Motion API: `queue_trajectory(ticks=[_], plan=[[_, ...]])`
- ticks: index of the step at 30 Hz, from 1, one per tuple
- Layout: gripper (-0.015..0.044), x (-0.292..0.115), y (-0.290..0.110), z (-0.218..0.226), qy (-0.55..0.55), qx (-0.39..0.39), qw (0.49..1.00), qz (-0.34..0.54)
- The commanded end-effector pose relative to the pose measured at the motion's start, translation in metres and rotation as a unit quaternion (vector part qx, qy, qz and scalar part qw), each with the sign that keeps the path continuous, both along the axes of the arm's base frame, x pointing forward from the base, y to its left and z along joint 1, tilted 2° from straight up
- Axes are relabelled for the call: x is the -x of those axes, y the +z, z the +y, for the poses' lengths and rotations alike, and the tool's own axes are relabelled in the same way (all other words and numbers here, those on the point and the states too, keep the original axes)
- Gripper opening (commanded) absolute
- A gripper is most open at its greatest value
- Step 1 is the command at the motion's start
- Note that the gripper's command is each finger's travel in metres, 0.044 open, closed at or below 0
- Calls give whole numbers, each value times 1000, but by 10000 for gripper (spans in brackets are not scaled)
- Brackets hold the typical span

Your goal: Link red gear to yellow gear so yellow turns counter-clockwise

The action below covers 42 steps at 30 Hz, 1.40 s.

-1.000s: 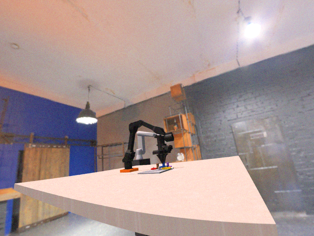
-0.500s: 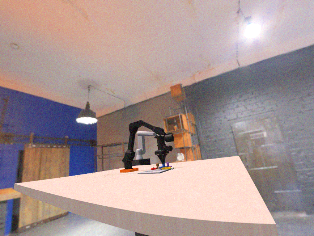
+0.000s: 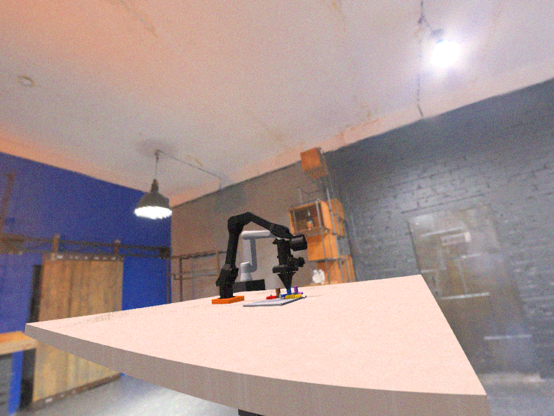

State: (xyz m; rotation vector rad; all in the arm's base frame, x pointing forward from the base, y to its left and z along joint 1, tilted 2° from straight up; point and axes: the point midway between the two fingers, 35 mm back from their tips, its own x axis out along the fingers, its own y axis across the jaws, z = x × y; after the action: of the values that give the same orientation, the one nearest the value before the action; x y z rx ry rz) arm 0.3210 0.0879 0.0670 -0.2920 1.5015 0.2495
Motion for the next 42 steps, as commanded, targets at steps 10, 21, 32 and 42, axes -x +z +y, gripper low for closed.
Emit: queue_trajectory(ticks=[10, 21, 32, 42], plan=[[0, 1, -1, -1, -105, -6, 994, -2], [140, 0, 3, 0, -54, -3, 999, -1], [140, 3, 48, 1, -36, -2, 999, -1], [402, 9, 90, 0, -42, -3, 999, -3]])
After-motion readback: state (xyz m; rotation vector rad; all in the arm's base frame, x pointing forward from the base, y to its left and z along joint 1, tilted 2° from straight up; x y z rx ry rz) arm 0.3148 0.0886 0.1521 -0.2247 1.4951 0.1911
